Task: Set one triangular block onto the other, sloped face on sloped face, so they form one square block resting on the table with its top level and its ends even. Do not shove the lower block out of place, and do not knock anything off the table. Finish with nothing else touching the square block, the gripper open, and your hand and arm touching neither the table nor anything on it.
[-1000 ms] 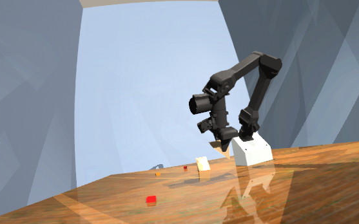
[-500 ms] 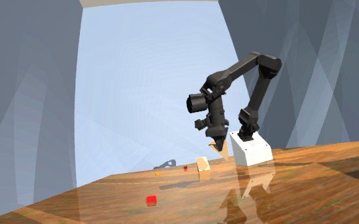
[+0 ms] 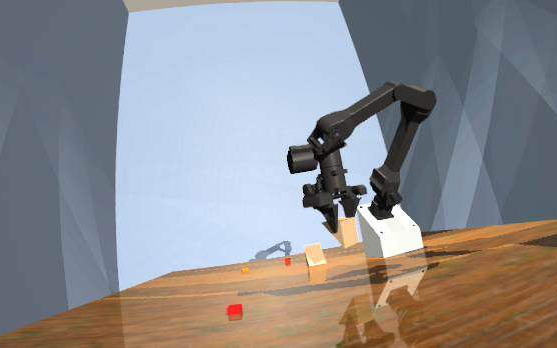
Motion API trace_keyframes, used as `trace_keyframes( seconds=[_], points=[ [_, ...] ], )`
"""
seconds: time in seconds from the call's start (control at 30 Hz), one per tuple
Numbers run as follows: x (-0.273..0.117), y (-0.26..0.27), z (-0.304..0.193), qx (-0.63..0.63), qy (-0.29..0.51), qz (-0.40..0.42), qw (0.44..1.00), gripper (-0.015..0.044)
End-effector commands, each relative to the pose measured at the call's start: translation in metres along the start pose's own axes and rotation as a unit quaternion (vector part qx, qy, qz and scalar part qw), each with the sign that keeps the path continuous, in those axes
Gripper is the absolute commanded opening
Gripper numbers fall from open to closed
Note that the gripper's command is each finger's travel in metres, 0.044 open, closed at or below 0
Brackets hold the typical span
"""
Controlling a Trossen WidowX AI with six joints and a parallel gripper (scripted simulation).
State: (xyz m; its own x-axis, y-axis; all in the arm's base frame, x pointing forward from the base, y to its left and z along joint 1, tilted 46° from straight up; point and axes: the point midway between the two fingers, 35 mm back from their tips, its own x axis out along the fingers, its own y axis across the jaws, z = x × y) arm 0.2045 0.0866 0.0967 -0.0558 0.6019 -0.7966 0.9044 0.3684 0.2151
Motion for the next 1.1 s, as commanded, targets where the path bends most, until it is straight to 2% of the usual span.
trace_keyframes(
  seconds=[0.0,0.47,0.73,1.07],
  points=[
    [-0.002,0.001,0.001,0.072,0.017,0.012,0.997,0.0000],
    [-0.008,0.004,0.003,0.290,0.071,0.038,0.954,0.0000],
    [-0.009,0.004,0.006,0.292,0.071,0.039,0.953,0.0000],
    [-0.019,0.000,0.051,0.292,0.055,0.049,0.953,0.0000]
  ],
)
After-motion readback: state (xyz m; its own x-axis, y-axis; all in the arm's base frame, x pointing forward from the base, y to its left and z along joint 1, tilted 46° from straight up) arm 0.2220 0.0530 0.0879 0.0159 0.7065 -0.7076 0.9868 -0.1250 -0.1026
